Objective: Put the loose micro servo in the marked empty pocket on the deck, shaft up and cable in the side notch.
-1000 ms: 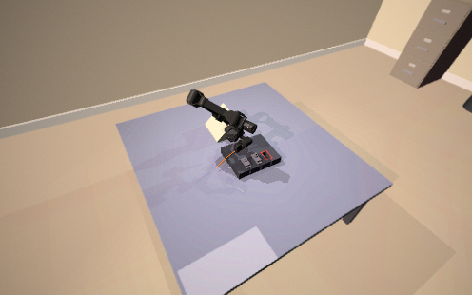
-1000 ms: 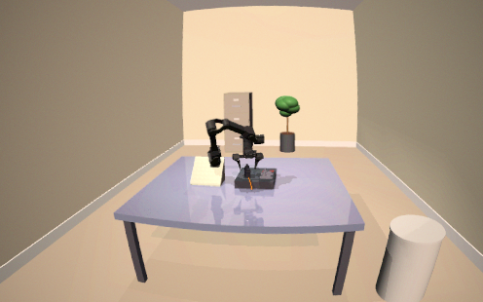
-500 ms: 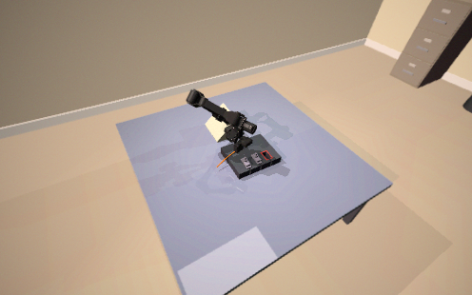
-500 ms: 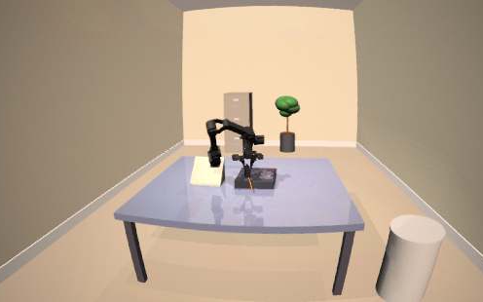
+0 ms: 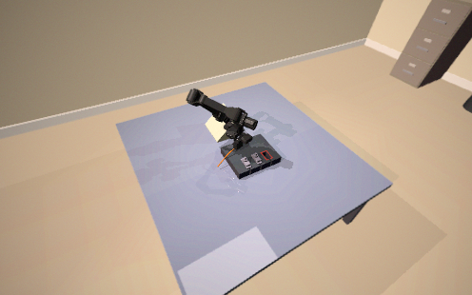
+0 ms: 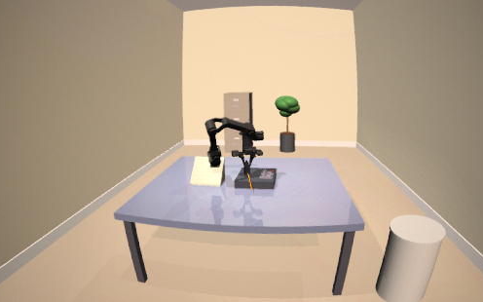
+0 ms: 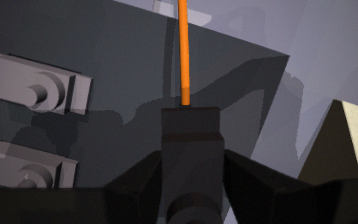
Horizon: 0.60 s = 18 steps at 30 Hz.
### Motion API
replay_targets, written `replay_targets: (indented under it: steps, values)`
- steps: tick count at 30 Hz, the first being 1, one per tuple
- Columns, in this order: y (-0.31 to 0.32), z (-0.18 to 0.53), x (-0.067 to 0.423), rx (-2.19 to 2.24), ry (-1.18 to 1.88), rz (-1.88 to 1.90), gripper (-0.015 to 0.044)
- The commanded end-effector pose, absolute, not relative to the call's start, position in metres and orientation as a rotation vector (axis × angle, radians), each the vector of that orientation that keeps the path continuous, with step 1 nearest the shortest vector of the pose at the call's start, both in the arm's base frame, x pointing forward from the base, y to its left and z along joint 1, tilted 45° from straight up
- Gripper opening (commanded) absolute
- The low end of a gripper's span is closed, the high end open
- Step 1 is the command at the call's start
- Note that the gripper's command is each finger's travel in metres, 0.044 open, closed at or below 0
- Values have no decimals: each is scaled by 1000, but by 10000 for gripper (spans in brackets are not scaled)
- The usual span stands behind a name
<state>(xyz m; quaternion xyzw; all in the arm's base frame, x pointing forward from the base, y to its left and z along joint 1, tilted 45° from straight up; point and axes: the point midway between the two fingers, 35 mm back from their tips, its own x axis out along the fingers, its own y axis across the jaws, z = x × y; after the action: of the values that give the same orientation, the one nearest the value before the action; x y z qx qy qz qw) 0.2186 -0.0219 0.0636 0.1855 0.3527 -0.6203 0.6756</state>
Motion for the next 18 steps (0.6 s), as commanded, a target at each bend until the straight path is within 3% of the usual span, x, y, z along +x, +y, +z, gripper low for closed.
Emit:
replay_targets:
  steps: [1, 18]
  values:
    - [-19, 69, 219, 433, 790, -1392, 0]
    - [-11, 60, 242, 435, 789, -1392, 0]
